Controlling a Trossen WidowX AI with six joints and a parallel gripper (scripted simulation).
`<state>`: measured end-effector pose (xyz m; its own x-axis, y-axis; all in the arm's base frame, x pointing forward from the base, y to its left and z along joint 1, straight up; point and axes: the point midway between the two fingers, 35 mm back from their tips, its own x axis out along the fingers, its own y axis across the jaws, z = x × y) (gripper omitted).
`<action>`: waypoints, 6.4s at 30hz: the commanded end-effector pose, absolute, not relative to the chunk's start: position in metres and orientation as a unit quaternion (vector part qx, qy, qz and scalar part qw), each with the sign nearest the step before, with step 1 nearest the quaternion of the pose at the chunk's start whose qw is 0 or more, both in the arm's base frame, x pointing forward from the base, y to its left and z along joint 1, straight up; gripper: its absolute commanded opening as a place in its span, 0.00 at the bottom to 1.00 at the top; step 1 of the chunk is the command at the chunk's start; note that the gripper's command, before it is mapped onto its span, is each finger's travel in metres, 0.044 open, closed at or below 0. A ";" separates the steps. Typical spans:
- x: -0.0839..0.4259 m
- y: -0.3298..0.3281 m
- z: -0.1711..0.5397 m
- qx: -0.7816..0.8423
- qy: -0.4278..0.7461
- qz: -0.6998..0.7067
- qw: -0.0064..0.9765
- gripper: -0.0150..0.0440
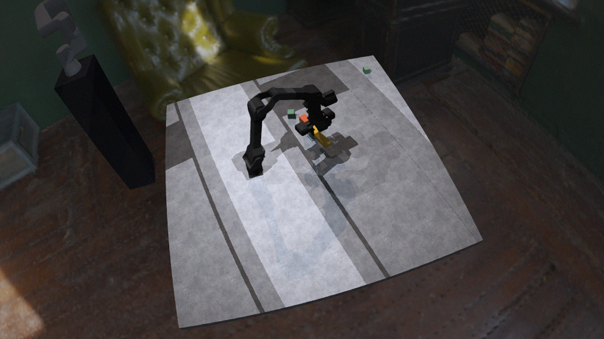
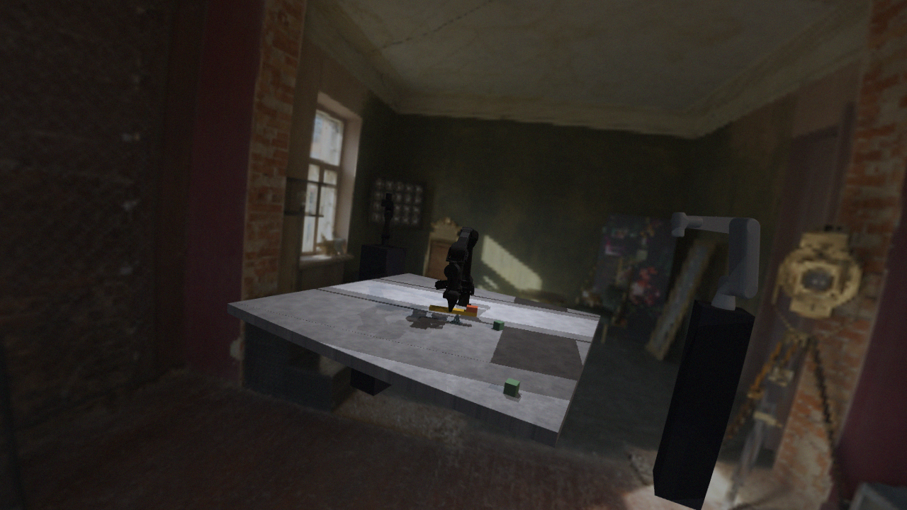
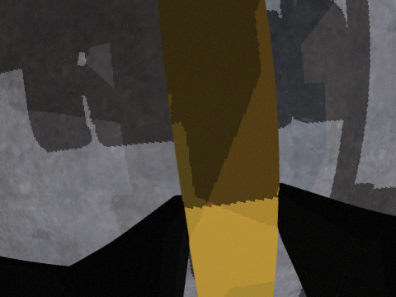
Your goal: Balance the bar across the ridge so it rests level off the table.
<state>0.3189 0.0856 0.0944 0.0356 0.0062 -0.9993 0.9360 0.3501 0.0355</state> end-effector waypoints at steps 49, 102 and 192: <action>0.319 0.086 0.095 0.412 0.573 -0.394 0.589 0.25; 0.319 0.086 0.095 0.412 0.572 -0.394 0.590 0.34; 0.316 0.085 0.195 0.412 0.572 -0.394 0.590 1.00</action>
